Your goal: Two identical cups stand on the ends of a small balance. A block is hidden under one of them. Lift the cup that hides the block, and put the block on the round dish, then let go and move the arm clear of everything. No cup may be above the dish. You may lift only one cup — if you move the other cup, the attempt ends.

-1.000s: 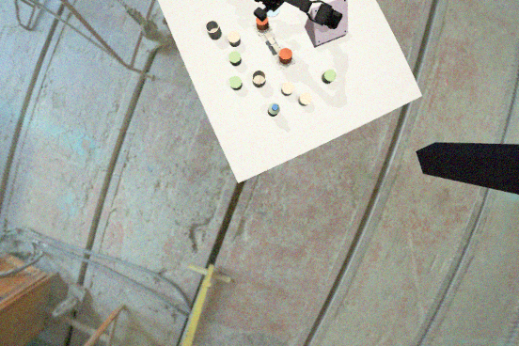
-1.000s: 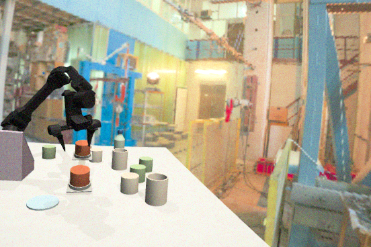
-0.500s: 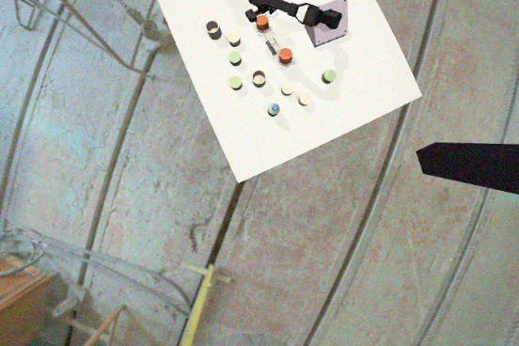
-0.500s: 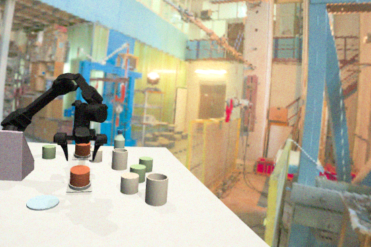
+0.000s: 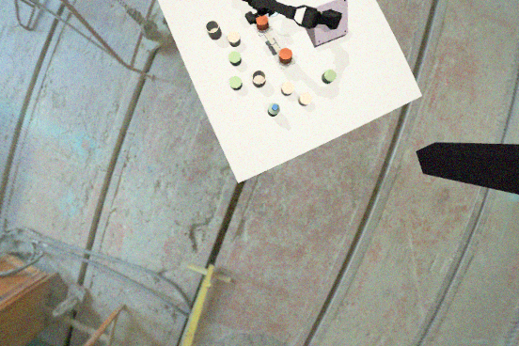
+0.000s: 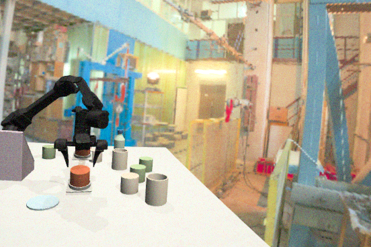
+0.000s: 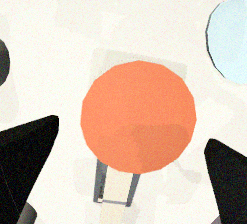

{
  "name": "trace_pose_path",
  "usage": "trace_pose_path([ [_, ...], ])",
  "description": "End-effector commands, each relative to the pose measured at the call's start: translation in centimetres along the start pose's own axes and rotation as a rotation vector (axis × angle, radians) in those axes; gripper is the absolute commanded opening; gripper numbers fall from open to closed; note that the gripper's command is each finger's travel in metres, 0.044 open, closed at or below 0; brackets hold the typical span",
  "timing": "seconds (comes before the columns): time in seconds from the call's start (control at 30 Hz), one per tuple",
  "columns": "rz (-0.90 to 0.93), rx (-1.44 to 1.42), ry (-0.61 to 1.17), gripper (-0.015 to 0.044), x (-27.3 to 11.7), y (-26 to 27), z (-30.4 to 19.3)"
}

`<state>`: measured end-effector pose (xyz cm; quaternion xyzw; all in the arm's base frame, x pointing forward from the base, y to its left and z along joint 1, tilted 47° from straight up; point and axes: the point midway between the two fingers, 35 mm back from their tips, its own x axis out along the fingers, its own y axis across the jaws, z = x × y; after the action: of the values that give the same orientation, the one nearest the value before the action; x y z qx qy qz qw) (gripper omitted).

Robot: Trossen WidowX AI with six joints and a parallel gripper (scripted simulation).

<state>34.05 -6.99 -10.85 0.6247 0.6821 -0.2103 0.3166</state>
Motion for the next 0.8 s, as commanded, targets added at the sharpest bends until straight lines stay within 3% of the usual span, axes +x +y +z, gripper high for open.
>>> trace_pose_path([
  [0.0,0.000,0.006,0.006,0.0440,0.8,-0.1,0.0],
  [0.77,0.000,0.006,0.008,0.0440,4.5,-0.1,-0.2],
])
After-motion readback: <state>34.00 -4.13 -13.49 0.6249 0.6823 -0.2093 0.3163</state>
